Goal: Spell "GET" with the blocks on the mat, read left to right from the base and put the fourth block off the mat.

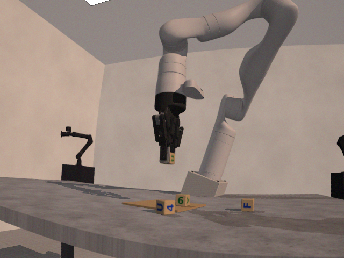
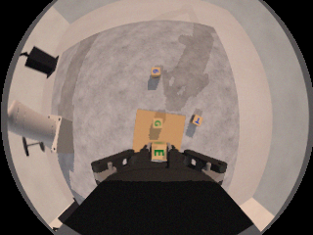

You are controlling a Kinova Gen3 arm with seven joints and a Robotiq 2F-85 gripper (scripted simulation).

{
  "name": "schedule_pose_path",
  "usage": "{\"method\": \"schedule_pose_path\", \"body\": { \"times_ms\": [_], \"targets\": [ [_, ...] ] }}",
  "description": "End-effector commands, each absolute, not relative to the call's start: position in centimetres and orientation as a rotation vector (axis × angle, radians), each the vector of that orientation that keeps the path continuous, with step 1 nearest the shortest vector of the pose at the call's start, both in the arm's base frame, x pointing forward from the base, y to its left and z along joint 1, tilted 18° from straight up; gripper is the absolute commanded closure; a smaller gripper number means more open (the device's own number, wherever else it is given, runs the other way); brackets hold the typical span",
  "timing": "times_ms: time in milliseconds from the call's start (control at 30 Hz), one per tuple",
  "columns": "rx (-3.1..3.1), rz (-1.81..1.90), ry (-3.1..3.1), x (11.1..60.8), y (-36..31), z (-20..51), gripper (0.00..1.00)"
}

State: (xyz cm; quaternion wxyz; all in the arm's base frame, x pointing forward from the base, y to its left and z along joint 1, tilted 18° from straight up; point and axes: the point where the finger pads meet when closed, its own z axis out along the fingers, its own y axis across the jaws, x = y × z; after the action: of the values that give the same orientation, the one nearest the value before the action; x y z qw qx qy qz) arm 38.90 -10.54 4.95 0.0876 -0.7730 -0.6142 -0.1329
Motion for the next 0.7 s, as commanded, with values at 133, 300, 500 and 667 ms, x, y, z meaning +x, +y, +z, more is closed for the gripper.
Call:
{"method": "schedule_pose_path", "body": {
  "times_ms": [133,300,500,667],
  "targets": [
    [-2.300,-0.389,-1.826,38.9,-10.0,3.3,0.79],
    [-2.300,-0.389,-1.826,39.1,-9.3,1.1,0.79],
    [-2.300,-0.389,-1.826,39.3,-8.5,-1.5,0.79],
    [-2.300,-0.389,-1.826,39.4,-8.2,-2.5,0.79]
  ]
}}
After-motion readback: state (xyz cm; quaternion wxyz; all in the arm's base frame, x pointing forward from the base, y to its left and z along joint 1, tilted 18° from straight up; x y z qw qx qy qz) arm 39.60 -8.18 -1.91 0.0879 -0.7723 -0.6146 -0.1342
